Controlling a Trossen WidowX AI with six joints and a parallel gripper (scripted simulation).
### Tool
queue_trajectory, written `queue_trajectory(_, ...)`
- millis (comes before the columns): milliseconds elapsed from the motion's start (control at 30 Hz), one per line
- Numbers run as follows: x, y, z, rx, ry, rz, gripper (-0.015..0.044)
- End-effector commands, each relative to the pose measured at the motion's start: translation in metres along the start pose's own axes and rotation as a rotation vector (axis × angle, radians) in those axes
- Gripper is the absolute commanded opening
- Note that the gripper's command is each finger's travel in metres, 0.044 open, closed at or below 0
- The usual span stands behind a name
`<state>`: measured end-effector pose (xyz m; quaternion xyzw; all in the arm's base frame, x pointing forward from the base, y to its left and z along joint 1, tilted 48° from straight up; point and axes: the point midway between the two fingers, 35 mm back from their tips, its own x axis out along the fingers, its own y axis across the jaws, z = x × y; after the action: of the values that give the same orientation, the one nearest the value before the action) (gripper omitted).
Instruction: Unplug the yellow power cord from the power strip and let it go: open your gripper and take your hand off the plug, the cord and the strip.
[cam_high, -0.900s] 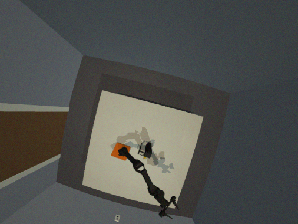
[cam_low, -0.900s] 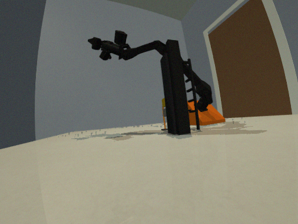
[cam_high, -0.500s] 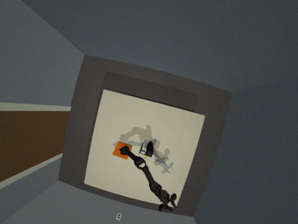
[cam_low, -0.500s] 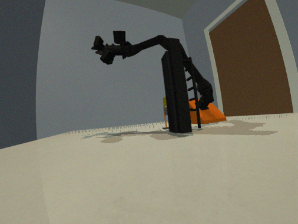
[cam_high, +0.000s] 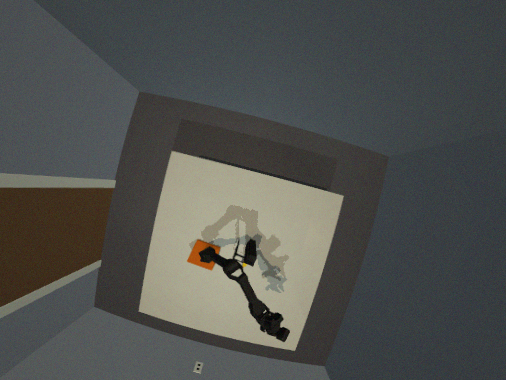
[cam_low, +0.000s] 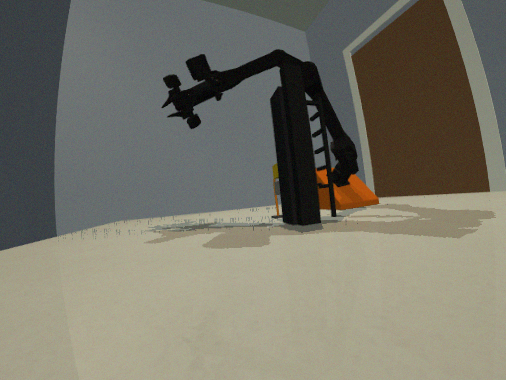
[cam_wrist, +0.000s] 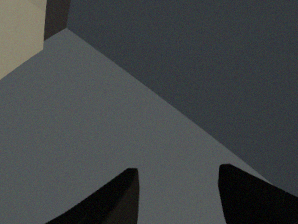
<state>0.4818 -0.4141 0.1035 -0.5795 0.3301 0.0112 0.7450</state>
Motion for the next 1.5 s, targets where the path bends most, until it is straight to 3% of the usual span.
queue_trajectory(0,-0.027,0.065,0.038,0.573,-0.043,0.304,0.016)
queue_trajectory(333,-0.073,0.122,0.072,1.124,0.079,0.608,0.016)
queue_trajectory(667,-0.134,0.171,0.107,1.674,0.383,0.907,0.016)
queue_trajectory(1000,-0.208,0.208,0.142,2.163,0.916,1.132,0.016)
queue_trajectory(1333,-0.287,0.229,0.175,2.486,1.724,1.178,0.016)
queue_trajectory(1467,-0.289,0.229,0.176,2.491,1.748,1.175,0.016)
